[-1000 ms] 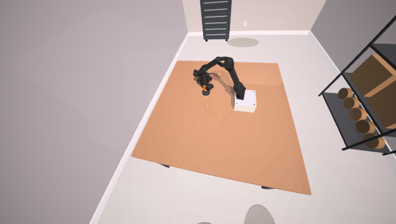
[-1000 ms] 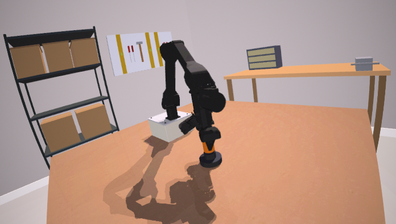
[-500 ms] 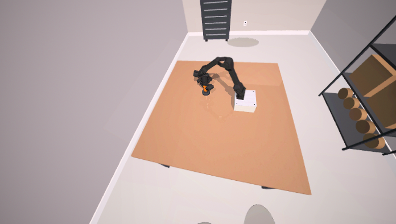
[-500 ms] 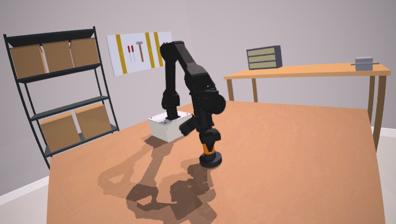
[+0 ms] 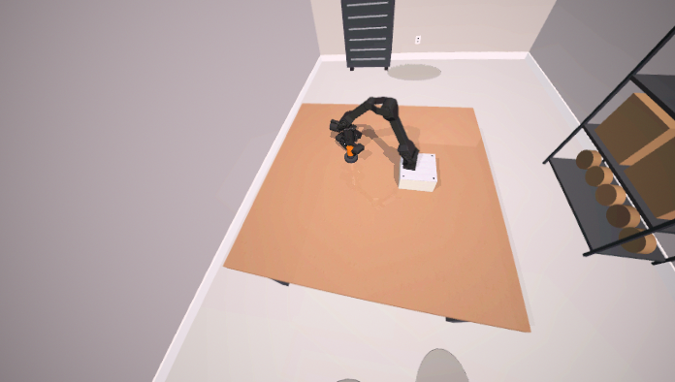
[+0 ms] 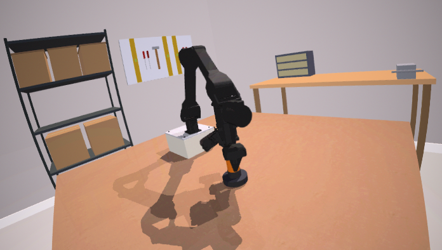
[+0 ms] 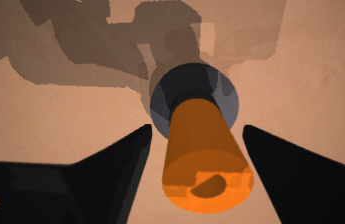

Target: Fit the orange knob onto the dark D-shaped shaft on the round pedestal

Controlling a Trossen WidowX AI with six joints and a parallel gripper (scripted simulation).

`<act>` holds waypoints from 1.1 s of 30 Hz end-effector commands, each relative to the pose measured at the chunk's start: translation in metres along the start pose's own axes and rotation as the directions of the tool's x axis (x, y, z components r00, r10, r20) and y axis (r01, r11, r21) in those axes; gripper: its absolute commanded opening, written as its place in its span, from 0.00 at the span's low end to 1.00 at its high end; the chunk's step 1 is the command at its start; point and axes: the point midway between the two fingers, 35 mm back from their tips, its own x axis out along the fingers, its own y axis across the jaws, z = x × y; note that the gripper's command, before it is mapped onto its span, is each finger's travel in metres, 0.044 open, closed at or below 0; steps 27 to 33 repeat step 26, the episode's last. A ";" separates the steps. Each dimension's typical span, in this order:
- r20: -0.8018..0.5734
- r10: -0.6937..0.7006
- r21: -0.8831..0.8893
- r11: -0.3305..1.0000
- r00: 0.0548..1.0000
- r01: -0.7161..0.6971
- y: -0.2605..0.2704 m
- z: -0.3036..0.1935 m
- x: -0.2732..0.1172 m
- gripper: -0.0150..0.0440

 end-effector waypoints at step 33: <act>0.000 0.000 0.000 1.000 1.000 0.000 0.004 -0.001 -0.095 1.00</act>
